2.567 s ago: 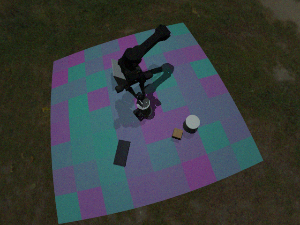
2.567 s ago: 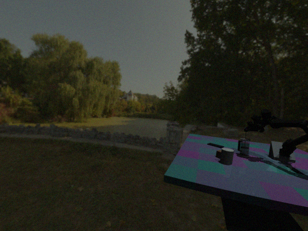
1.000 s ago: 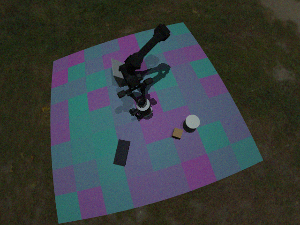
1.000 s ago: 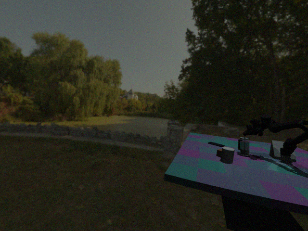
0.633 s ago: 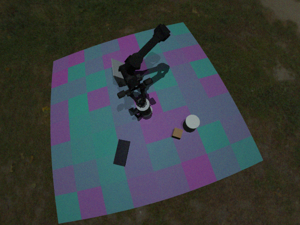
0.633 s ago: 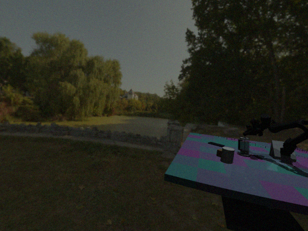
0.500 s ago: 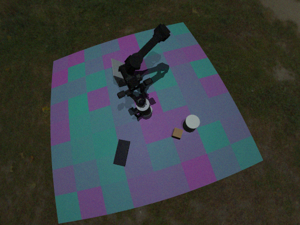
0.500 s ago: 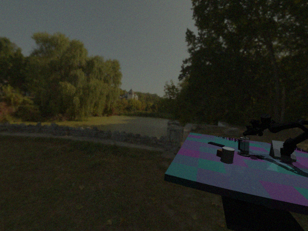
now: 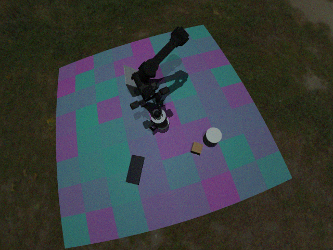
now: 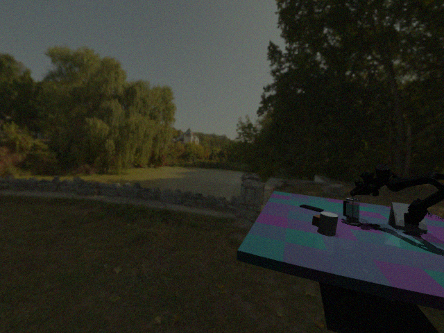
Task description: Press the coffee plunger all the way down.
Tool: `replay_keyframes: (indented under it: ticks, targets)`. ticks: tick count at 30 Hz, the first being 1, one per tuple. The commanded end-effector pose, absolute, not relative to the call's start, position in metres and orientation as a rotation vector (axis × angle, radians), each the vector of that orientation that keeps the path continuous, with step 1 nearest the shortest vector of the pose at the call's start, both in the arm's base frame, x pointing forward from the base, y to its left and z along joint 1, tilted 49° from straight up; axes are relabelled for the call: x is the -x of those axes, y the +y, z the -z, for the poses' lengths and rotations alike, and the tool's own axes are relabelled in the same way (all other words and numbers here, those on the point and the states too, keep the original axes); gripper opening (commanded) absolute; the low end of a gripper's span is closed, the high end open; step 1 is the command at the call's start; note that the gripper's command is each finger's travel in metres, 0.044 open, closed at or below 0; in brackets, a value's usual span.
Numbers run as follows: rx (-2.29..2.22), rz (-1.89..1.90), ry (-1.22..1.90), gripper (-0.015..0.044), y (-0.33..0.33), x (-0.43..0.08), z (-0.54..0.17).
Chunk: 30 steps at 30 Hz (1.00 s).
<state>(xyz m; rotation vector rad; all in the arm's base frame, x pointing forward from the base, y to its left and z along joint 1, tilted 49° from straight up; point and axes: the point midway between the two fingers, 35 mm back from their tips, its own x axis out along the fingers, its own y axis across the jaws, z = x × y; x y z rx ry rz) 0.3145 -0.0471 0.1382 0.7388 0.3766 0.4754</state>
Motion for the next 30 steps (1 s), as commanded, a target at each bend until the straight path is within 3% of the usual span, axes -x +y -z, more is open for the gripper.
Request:
replay_keyframes:
  ticks: [1,13,30]
  targets:
    - [-0.74,-0.475,0.378,0.0125,-0.047,-0.314,-0.138]
    - [-0.74,-0.475,0.378,0.044,-0.047,-0.314,-0.138]
    - [-0.726,-0.461,0.392,0.044,-0.082,-0.312,-0.169]
